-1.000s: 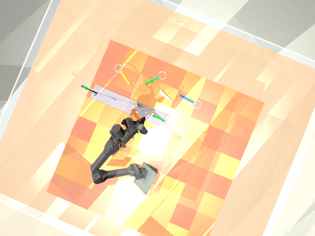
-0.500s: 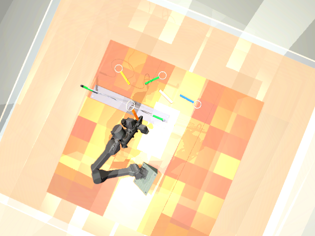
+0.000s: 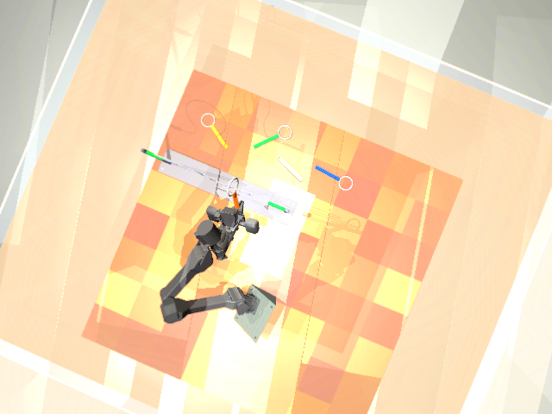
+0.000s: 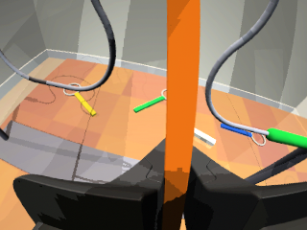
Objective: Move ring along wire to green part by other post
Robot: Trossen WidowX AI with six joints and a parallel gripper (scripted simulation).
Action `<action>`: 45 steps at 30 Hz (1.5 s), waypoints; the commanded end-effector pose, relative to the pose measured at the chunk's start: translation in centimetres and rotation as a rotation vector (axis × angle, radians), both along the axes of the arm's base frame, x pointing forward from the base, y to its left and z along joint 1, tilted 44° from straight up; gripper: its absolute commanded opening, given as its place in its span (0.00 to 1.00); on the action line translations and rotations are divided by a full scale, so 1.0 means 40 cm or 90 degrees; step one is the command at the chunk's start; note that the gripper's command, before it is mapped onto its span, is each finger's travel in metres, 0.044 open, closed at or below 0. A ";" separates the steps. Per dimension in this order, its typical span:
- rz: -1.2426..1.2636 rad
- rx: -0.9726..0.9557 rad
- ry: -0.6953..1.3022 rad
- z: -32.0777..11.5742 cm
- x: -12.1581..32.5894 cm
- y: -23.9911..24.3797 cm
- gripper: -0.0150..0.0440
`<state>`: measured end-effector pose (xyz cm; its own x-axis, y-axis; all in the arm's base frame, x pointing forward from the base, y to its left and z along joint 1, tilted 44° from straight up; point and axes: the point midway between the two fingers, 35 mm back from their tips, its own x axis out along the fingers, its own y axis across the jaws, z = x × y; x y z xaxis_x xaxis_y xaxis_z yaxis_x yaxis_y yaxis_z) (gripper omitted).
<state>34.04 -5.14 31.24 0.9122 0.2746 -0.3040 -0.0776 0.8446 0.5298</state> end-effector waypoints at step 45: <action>0.047 0.692 -0.059 0.159 -0.006 0.092 0.00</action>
